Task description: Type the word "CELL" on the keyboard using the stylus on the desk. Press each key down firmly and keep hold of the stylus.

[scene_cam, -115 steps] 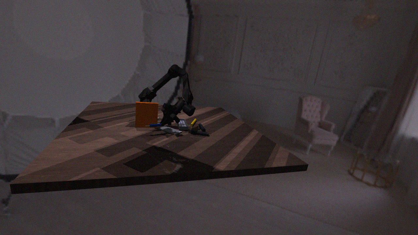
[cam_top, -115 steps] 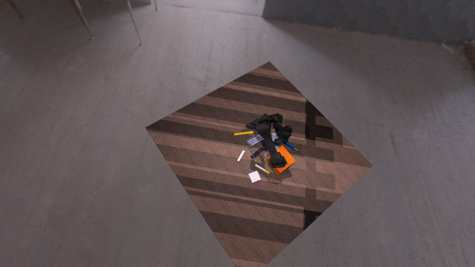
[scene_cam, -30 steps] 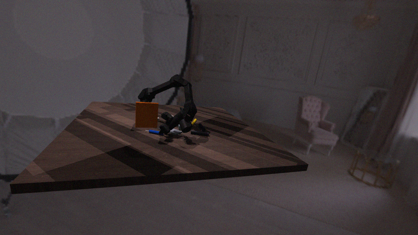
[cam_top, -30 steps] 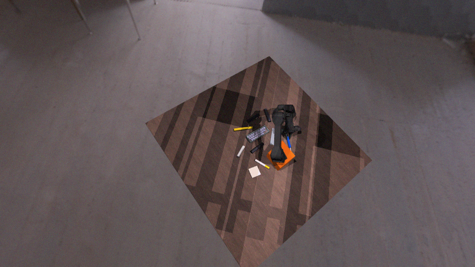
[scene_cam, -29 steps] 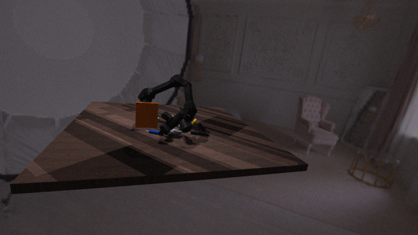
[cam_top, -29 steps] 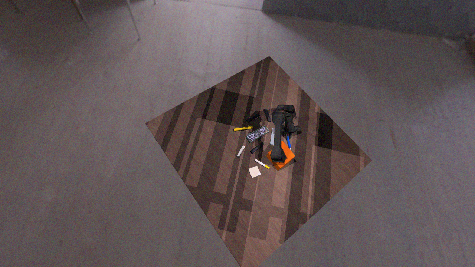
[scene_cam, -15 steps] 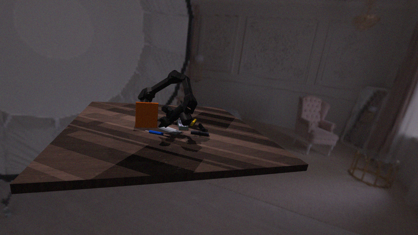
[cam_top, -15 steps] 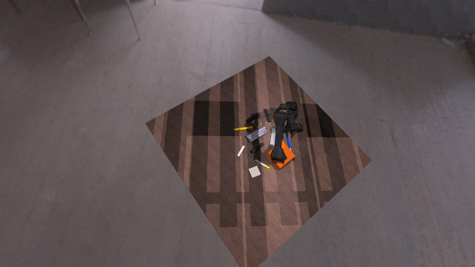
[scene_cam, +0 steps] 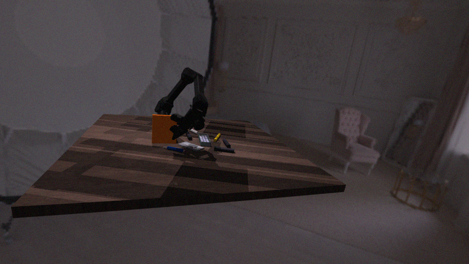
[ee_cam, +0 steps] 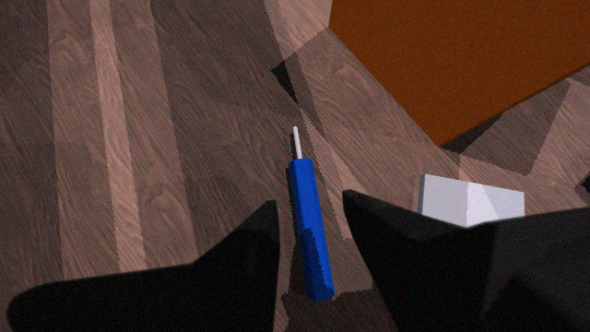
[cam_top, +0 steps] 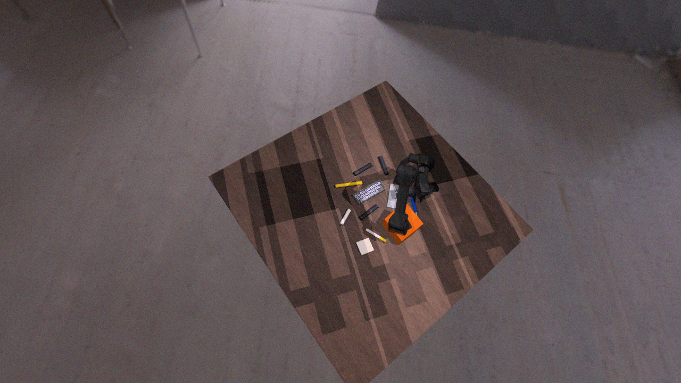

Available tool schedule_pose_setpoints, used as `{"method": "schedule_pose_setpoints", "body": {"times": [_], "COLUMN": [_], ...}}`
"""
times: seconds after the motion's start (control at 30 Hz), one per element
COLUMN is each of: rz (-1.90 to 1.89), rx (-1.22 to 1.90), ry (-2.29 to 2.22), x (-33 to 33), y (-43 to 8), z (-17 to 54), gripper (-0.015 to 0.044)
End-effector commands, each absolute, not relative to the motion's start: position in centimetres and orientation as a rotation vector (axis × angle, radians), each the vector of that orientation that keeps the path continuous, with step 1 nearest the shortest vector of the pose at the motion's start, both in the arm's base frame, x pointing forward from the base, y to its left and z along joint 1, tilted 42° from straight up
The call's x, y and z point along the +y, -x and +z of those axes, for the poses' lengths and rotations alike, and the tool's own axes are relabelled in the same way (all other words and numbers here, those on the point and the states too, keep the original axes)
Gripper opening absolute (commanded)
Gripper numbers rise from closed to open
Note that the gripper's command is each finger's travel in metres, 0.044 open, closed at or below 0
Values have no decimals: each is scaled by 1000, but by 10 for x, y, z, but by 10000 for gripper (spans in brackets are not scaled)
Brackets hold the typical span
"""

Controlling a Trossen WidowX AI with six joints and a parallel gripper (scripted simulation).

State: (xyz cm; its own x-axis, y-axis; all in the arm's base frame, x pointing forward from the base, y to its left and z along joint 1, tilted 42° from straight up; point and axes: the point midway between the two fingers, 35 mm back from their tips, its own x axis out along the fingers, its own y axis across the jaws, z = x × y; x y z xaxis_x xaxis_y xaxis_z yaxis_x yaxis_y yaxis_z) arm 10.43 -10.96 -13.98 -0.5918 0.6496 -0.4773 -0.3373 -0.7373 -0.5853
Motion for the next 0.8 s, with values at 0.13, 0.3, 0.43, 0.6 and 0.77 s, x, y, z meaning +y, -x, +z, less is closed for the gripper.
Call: {"method": "schedule_pose_setpoints", "body": {"times": [0.13, 0.3, 0.43, 0.6, 0.77], "rz": [2290, 2290, 2290, 2290, 2290], "rx": [-586, -587, -587, -587, -587], "ry": [991, 991, 991, 991, 991], "x": [-105, -101, -99, -97, -96], "y": [-95, -94, -93, -93, -93], "z": [-137, -141, -142, -144, -146], "gripper": [150, 150, 150, 150, 150]}}
